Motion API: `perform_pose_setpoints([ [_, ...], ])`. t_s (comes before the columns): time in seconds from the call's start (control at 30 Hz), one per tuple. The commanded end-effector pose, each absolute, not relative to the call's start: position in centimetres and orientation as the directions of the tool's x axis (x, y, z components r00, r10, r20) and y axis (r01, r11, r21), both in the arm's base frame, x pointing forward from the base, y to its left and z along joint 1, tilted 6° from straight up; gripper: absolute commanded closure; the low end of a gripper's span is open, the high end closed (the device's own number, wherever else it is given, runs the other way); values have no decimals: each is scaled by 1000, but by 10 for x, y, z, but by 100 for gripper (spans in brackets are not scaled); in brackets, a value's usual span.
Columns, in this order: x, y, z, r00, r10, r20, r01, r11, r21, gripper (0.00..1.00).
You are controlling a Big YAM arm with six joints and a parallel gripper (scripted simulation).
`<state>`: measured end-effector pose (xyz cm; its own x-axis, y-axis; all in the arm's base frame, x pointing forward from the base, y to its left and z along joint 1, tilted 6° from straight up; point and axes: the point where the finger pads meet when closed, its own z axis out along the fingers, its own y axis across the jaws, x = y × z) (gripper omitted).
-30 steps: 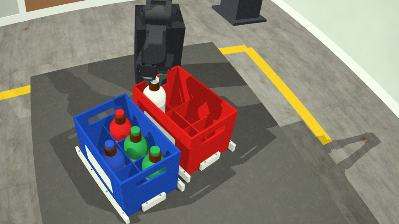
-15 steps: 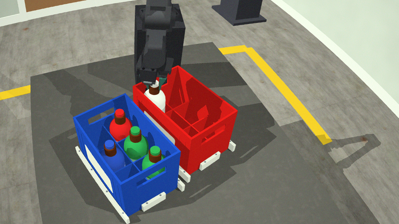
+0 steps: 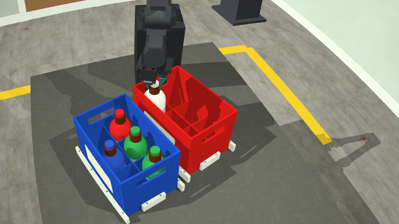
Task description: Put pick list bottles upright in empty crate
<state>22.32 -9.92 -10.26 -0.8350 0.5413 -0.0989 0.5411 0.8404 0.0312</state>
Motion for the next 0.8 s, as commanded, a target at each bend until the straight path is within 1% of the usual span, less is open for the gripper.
perform_pose_setpoints([
  [0.0,232,-99,-99,-836,533,-129,534,845,34,100],
  [0.17,224,-95,-103,-838,535,-111,535,844,31,100],
  [0.33,233,-99,-100,-836,532,-132,533,846,34,100],
  [0.7,227,-100,-103,-836,537,-113,537,843,32,100],
  [0.73,234,-100,-100,-837,530,-134,531,847,35,100],
  [0.77,228,-100,-103,-836,537,-113,537,843,32,100],
])
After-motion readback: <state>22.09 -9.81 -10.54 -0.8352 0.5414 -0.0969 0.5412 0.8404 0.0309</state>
